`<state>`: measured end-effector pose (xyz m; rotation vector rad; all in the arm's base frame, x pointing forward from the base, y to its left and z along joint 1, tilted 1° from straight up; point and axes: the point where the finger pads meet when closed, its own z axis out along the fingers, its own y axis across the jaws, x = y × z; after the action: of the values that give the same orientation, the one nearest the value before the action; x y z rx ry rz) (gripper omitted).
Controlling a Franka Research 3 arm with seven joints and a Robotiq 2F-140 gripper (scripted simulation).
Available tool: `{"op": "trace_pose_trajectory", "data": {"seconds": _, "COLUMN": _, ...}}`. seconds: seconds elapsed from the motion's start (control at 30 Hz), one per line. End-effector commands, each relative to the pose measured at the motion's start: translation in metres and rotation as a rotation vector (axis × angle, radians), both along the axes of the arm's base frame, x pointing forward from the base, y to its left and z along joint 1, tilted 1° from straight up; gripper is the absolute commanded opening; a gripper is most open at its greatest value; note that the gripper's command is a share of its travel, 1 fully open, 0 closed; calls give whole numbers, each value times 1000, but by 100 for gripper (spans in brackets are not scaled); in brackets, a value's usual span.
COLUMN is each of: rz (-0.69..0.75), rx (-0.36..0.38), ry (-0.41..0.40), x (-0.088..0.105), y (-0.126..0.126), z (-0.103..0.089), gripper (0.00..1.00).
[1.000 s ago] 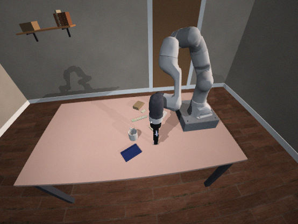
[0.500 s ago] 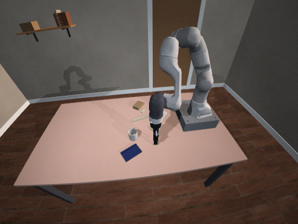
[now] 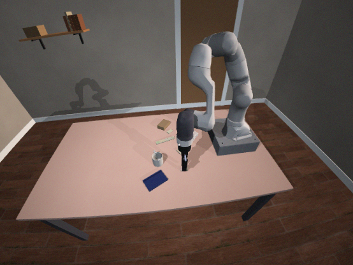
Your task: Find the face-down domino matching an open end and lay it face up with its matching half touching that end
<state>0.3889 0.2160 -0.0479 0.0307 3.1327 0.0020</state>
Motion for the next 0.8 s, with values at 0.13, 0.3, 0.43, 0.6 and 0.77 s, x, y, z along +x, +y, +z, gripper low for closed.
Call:
{"op": "trace_pose_trajectory", "data": {"seconds": 0.13, "rz": -6, "rx": -1, "ry": 0, "x": 0, "y": 0, "z": 0, "gripper": 33}}
{"op": "trace_pose_trajectory", "data": {"seconds": 0.3, "rz": -6, "rx": -1, "ry": 0, "x": 0, "y": 0, "z": 0, "gripper": 33}}
{"op": "trace_pose_trajectory", "data": {"seconds": 0.43, "rz": -6, "rx": -1, "ry": 0, "x": 0, "y": 0, "z": -1, "gripper": 33}}
{"op": "trace_pose_trajectory", "data": {"seconds": 0.6, "rz": -6, "rx": -1, "ry": 0, "x": 0, "y": 0, "z": -4, "gripper": 33}}
{"op": "trace_pose_trajectory", "data": {"seconds": 0.77, "rz": -6, "rx": -1, "ry": 0, "x": 0, "y": 0, "z": -9, "gripper": 33}}
